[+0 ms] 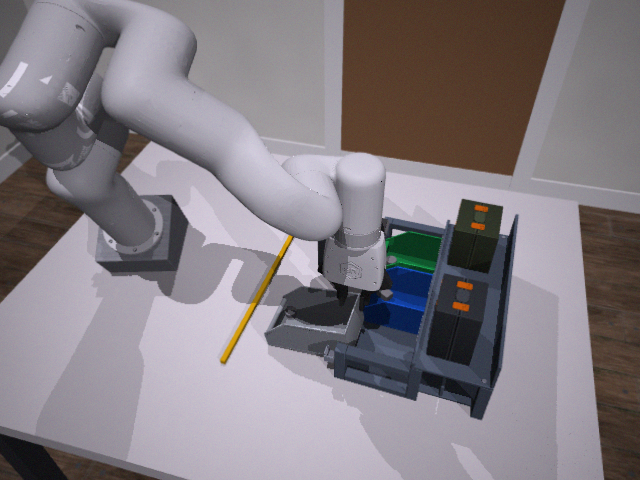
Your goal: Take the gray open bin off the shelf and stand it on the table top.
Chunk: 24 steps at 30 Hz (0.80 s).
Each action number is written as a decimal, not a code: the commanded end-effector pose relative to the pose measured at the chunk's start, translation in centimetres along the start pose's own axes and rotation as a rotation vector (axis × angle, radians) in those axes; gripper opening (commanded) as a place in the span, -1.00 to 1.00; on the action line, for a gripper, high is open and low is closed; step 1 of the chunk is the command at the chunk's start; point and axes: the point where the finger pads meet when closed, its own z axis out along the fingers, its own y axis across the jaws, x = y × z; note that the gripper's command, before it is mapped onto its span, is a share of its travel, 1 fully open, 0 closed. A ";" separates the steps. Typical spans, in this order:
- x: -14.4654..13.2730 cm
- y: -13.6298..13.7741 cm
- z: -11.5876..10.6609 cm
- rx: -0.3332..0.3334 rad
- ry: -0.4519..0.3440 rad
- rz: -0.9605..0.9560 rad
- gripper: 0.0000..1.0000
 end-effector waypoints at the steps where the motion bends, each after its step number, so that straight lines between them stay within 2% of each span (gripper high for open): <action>1: 0.0 0.1 -0.1 -0.004 0.001 0.001 -0.35; 8: 0.0 0.1 0.9 -0.004 0.001 0.001 -0.35; 20: 0.0 0.1 0.9 -0.004 0.001 0.001 -0.35; 24: 0.0 0.1 1.6 -0.004 0.001 0.001 -0.35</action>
